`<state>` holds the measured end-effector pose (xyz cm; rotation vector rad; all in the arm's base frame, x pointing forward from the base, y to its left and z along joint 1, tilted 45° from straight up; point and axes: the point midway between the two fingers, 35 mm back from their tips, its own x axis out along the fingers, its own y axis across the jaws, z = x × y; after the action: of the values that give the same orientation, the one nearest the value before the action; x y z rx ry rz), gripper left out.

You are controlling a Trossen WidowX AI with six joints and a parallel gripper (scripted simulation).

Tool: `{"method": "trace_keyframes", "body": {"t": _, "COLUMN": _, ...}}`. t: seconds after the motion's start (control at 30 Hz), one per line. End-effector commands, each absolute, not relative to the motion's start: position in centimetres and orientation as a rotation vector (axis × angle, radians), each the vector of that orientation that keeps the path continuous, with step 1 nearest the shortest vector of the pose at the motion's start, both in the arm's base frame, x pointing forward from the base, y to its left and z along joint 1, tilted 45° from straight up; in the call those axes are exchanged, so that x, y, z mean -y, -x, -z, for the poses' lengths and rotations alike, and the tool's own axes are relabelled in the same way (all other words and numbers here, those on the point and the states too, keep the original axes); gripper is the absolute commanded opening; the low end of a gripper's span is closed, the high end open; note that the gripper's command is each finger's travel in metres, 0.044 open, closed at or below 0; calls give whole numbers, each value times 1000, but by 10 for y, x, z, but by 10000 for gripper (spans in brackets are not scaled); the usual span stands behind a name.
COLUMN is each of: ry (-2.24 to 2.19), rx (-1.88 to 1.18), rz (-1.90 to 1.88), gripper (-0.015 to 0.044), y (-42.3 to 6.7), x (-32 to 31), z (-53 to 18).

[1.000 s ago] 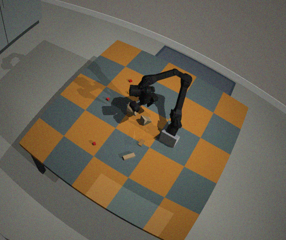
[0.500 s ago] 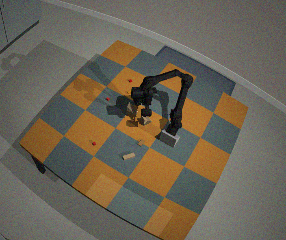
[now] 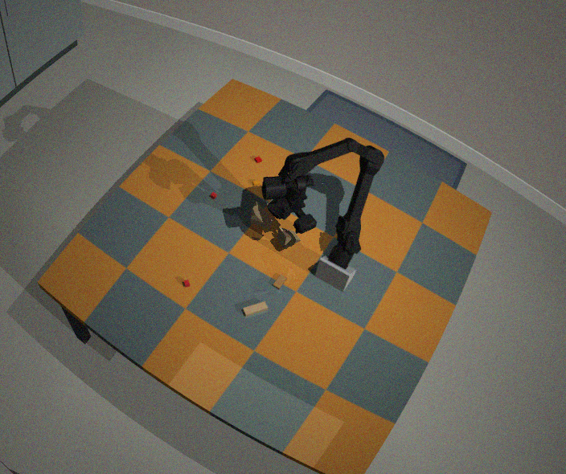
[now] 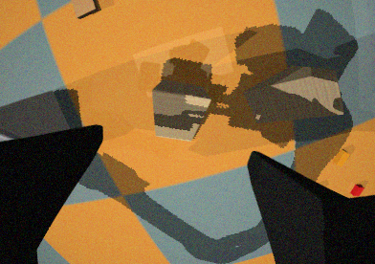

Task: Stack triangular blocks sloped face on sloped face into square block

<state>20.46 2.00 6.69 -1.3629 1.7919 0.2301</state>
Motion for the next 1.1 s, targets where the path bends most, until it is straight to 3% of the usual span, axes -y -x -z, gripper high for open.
{"method": "trace_keyframes", "body": {"t": 0.0, "ry": 1366, "rx": -1799, "rz": -243, "gripper": 440, "y": -203, "x": -17, "z": -63}}
{"method": "trace_keyframes", "body": {"t": 1.07, "ry": 1364, "rx": -1794, "rz": -249, "gripper": 440, "y": -205, "x": 18, "z": -25}}
